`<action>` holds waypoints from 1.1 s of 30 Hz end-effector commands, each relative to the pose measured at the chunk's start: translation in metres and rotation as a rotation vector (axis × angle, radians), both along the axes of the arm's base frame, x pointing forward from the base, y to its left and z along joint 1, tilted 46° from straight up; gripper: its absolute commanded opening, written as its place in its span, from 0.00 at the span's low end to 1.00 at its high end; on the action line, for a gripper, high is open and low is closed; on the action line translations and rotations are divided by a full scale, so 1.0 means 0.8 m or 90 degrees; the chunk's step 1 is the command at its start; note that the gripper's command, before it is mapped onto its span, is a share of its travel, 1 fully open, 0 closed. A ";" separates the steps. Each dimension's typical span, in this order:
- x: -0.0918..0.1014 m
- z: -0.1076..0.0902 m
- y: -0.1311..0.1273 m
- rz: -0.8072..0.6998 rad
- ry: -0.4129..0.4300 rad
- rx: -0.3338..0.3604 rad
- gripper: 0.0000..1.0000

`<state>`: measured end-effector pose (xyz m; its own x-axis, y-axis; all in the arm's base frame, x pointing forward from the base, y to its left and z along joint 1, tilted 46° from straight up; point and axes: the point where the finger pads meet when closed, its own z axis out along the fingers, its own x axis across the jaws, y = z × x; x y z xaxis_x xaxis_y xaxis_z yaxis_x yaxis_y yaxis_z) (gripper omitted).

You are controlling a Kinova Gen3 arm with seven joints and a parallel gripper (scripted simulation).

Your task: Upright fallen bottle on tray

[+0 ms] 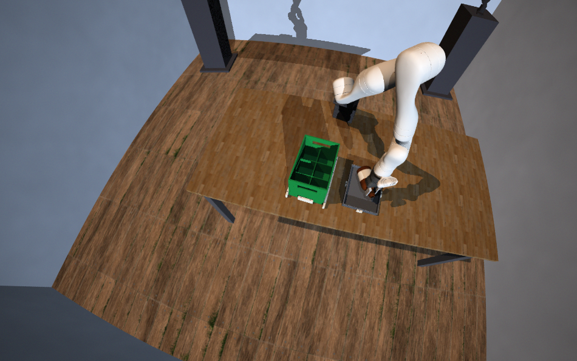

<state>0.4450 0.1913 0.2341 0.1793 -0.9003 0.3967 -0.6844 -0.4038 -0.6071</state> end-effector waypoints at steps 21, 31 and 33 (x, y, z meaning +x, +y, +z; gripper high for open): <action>-0.034 0.031 0.015 0.010 0.000 0.005 0.00; -0.044 0.041 0.017 0.010 0.001 0.005 0.00; -0.047 0.043 0.018 0.010 0.000 0.005 0.00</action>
